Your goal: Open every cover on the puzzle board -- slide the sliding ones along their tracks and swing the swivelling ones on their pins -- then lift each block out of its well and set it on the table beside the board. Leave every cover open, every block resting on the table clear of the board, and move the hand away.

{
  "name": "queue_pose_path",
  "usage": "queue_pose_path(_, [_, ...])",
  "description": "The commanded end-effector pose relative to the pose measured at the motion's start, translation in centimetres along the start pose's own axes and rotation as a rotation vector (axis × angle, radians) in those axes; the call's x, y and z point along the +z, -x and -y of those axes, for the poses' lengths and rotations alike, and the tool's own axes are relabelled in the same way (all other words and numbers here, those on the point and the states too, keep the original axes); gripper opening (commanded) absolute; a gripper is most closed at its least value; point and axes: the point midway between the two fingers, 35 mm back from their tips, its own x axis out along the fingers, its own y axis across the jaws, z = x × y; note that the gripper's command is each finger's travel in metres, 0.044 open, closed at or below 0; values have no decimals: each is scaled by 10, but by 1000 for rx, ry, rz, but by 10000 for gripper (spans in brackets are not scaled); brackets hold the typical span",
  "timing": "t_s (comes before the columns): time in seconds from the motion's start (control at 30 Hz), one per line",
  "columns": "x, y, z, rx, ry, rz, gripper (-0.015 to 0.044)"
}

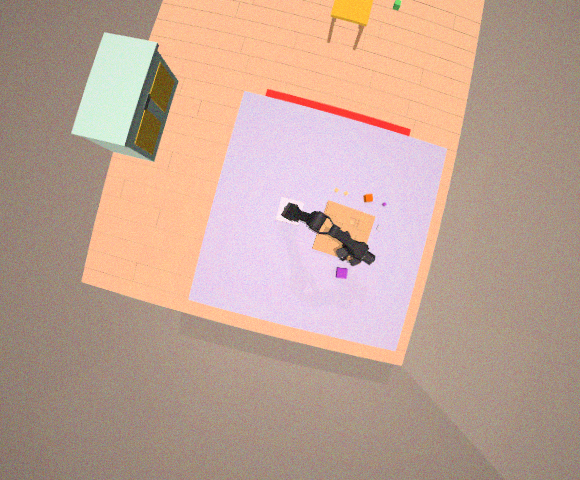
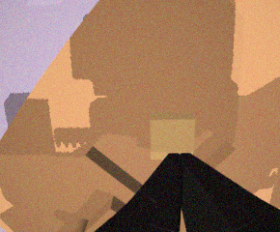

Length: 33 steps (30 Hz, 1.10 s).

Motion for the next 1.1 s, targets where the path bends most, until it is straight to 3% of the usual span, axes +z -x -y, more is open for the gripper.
queue_pose_path(0.0, [1,-8,0,1,-3,5,0])
queue_pose_path(1.07, [-3,-22,-4,1,-3,4,0])
